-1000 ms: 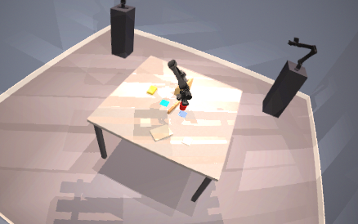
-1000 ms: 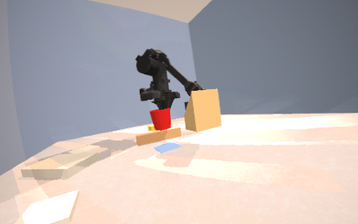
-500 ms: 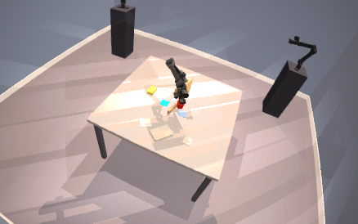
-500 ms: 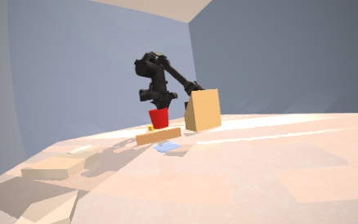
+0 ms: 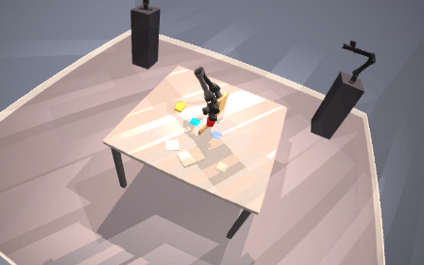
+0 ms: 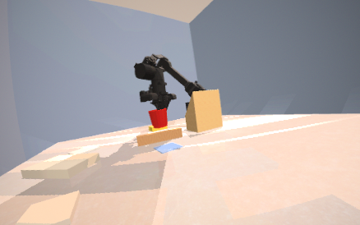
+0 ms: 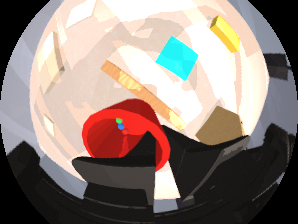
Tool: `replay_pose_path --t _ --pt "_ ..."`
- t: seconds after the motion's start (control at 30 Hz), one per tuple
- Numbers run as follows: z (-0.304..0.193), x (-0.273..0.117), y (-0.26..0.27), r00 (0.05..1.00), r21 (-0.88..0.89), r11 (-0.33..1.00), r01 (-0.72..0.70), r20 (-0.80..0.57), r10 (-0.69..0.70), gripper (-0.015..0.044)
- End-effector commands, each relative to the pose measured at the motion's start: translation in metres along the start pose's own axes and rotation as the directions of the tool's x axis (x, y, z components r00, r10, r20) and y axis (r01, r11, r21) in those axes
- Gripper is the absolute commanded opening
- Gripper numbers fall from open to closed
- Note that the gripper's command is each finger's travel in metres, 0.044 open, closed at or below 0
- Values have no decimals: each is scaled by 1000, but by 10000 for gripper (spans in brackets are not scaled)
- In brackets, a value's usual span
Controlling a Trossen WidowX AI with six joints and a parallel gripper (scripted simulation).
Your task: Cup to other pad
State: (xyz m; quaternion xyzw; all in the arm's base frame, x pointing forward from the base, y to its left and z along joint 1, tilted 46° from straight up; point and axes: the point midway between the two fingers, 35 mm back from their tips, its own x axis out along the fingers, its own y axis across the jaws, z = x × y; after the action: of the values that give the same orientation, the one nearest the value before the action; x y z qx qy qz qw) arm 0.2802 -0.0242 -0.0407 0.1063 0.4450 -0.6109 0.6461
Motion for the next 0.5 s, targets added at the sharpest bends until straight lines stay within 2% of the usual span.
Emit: replay_pose_path --t 0.0,0.47 --pt "7 0 -5 1000 -4 1000 -1 6 1 0" --pt "28 -1 -24 1000 -5 1000 0 6 0 0"
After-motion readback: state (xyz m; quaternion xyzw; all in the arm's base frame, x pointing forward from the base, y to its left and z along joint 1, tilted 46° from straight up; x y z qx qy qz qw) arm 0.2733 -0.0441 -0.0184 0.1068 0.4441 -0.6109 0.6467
